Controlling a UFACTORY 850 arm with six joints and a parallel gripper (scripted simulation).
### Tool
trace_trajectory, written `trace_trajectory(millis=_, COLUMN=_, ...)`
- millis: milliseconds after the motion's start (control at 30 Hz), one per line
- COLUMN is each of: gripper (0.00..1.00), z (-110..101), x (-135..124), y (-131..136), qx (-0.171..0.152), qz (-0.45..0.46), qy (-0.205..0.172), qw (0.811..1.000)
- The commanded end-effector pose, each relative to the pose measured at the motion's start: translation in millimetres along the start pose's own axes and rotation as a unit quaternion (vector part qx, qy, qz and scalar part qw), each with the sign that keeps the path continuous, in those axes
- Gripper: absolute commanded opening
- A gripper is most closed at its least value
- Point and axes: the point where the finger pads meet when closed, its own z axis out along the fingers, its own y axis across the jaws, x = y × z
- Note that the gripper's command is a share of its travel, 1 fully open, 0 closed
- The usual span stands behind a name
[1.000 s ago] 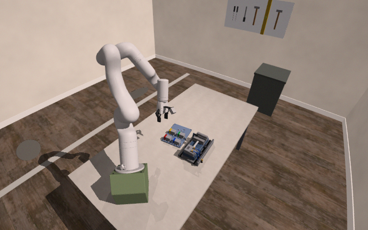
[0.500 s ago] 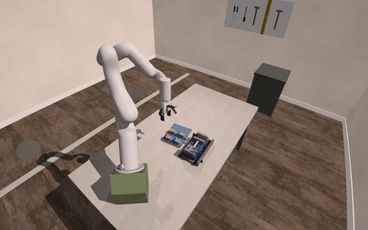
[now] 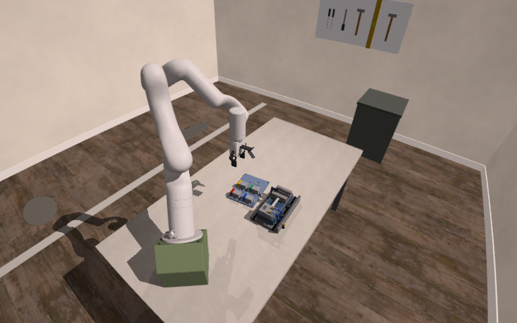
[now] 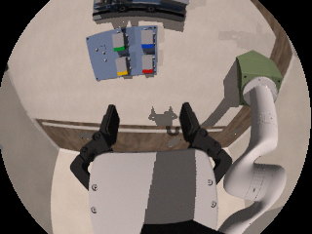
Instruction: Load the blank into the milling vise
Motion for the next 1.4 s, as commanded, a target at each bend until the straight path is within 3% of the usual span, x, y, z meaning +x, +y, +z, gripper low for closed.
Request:
trace_trajectory(millis=0, gripper=1.0, z=-6, x=8, y=-12, qx=0.017, qz=-0.005, qy=-0.009, qw=1.0)
trace_trajectory(millis=267, gripper=1.0, z=-8, x=11, y=-16, qx=0.022, qz=-0.007, qy=-0.011, qw=1.0)
trace_trajectory(millis=600, gripper=1.0, z=-29, x=38, y=-54, qx=0.022, qz=-0.007, qy=-0.011, qw=1.0)
trace_trajectory(millis=1367, gripper=1.0, z=-25, x=32, y=-47, qx=0.022, qz=-0.007, qy=-0.011, qw=1.0)
